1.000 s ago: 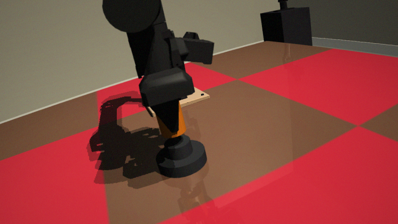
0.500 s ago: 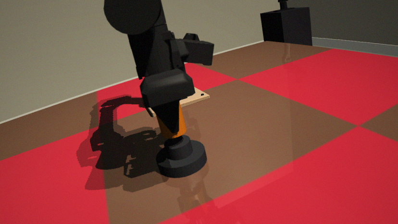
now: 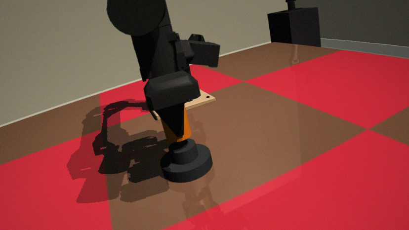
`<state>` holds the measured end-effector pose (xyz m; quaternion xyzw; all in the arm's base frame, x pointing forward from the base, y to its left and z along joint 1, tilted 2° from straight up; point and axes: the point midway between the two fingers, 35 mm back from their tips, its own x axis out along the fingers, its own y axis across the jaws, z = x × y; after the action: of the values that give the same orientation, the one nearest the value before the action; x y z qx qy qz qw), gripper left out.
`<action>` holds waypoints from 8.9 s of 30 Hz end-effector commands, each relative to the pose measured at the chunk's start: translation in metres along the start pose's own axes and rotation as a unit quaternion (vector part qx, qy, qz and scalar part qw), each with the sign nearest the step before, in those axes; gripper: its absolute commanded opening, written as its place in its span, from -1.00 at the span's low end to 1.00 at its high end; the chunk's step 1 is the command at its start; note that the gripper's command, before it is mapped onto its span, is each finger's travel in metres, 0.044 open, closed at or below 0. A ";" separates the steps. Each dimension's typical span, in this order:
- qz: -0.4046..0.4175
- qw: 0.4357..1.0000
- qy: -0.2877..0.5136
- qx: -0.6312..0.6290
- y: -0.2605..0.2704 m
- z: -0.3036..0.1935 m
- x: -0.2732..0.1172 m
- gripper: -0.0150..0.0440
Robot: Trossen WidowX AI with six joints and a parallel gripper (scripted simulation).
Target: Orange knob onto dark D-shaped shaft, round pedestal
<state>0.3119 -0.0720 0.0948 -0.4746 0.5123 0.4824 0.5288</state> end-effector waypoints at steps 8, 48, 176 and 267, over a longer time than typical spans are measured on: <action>-0.002 1.000 0.001 -0.016 -0.003 -0.001 -0.005 -0.49; -0.001 0.994 0.001 -0.108 -0.001 0.000 0.000 -0.49; -0.001 0.912 0.001 -0.410 -0.003 -0.001 -0.005 -0.49; -0.001 0.864 0.001 -0.503 -0.001 -0.001 0.000 -0.49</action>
<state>0.3112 -0.0722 0.0949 -0.6757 0.2025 0.6737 0.2204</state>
